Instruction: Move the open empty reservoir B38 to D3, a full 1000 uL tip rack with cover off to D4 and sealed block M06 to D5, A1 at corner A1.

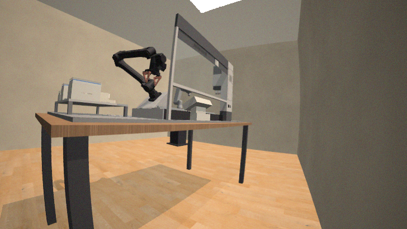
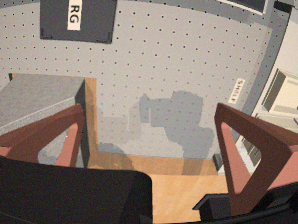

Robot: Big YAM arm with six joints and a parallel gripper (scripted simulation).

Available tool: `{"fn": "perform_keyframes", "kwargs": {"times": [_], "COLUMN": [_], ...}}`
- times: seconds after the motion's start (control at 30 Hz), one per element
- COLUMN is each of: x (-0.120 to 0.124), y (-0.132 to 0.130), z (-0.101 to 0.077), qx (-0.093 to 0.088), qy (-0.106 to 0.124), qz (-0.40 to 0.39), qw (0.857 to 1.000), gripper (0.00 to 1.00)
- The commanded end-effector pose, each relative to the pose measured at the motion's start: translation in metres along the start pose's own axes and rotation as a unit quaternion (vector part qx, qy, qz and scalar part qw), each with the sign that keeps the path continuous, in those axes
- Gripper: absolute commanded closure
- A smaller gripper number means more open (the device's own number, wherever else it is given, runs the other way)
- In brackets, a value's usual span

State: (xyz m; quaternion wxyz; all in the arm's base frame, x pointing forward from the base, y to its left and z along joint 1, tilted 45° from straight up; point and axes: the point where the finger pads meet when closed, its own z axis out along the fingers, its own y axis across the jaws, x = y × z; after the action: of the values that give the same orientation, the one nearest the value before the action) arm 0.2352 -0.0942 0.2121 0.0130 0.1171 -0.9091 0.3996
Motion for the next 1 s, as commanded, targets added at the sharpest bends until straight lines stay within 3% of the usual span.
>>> {"fn": "perform_keyframes", "kwargs": {"times": [0.0,0.07,0.87,0.93,0.97], "x": [-0.011,-0.013,-0.042,-0.042,-0.049], "y": [0.016,0.026,0.133,0.133,0.114], "z": [-0.002,-0.001,0.007,0.007,0.001], "qx": [-0.008,-0.015,-0.016,-0.016,-0.021], "qy": [-0.013,-0.016,-0.016,-0.016,-0.024], "qz": [0.058,0.076,0.075,0.075,0.113], "qw": [0.998,0.997,0.997,0.997,0.993], "gripper": [0.00,0.00,0.00,0.00,0.00]}}
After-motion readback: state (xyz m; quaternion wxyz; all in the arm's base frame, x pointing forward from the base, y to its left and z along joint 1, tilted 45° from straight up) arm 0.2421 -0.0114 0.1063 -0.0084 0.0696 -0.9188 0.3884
